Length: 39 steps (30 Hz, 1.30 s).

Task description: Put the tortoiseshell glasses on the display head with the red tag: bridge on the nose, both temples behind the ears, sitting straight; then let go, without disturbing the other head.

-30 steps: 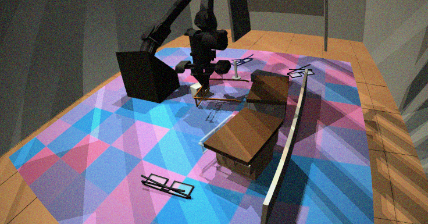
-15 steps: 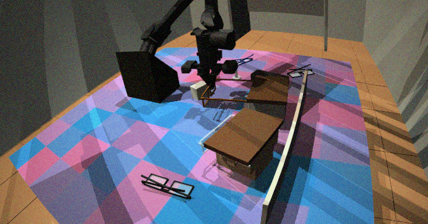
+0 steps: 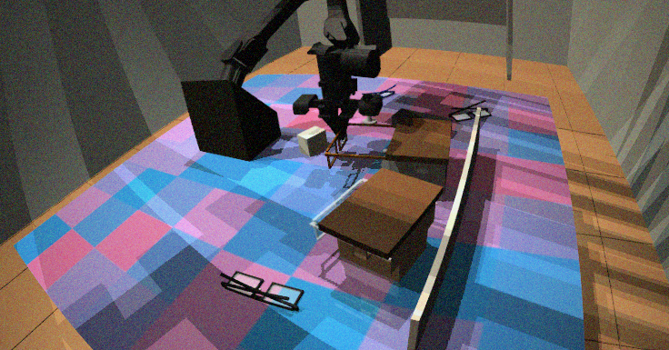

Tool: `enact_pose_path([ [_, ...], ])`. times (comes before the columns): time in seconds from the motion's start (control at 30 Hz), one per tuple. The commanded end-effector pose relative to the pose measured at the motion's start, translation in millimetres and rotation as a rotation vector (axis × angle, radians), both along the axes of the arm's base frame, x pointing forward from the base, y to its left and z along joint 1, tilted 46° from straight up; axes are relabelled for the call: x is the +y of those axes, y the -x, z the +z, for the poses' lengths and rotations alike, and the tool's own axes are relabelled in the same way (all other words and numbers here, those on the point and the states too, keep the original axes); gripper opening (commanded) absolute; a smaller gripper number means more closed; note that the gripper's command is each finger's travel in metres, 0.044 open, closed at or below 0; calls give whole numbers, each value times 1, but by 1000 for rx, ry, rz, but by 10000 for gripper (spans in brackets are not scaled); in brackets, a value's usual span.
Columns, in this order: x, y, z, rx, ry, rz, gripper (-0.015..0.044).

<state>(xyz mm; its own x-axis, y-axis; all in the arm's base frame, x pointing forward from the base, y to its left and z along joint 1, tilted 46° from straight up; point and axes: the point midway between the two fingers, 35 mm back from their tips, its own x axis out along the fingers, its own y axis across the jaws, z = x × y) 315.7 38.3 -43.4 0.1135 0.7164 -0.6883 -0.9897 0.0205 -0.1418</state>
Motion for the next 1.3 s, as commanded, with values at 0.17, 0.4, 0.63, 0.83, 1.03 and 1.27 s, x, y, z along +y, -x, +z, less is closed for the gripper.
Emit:
enact_pose_path([
  [0.17, 1, -13, 0, 12, -6, -2, 0],
  [0.4, 0, -24, 2, 11, -6, -2, 0],
  [0.63, 0, -35, 3, 11, -6, -2, 0],
  [0.83, 0, -44, 5, 10, -6, -2, 0],
  [1.03, -1, -53, 6, 10, -6, -2, 0],
  [1.27, -1, -64, 8, 9, -6, -2, 0],
])
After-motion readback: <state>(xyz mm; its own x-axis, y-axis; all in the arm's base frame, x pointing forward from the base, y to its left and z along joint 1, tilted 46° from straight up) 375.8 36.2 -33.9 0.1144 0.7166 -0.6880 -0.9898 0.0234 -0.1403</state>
